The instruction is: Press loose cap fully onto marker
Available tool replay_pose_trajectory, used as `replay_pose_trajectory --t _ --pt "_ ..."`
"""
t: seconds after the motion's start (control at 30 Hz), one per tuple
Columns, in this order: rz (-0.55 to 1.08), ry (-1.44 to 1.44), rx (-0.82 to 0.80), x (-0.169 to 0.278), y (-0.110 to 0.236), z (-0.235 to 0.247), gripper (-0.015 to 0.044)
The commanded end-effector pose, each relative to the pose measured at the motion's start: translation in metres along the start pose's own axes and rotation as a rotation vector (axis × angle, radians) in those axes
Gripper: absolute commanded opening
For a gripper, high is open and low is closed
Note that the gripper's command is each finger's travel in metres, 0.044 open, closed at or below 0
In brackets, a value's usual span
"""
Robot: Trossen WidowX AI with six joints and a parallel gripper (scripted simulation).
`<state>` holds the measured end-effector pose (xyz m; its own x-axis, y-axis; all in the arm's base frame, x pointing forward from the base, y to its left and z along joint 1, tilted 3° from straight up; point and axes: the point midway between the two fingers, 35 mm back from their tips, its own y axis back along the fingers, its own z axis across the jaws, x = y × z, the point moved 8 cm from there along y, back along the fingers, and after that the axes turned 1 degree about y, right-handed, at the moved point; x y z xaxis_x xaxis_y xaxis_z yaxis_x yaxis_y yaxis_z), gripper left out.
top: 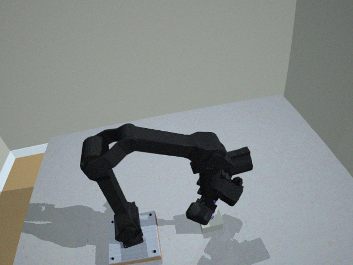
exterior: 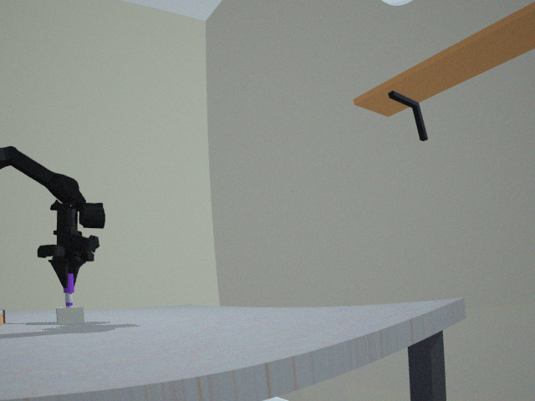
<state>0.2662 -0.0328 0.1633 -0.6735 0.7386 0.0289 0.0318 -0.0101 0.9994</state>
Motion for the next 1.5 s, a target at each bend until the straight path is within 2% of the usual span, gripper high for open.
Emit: replay_pose_trajectory --t 0.0,0.6,1.17,1.3,1.47 --pt "0.003 -0.005 -0.002 0.000 -0.008 0.000 0.0000" --pt "0.004 -0.005 -0.002 0.001 -0.019 0.000 0.0000" --pt "0.003 0.000 0.001 0.001 -0.018 -0.001 0.0440" --pt "0.002 0.000 0.000 0.000 -0.010 0.000 0.0440" --pt "0.003 0.000 0.000 0.000 0.049 0.000 0.0440"
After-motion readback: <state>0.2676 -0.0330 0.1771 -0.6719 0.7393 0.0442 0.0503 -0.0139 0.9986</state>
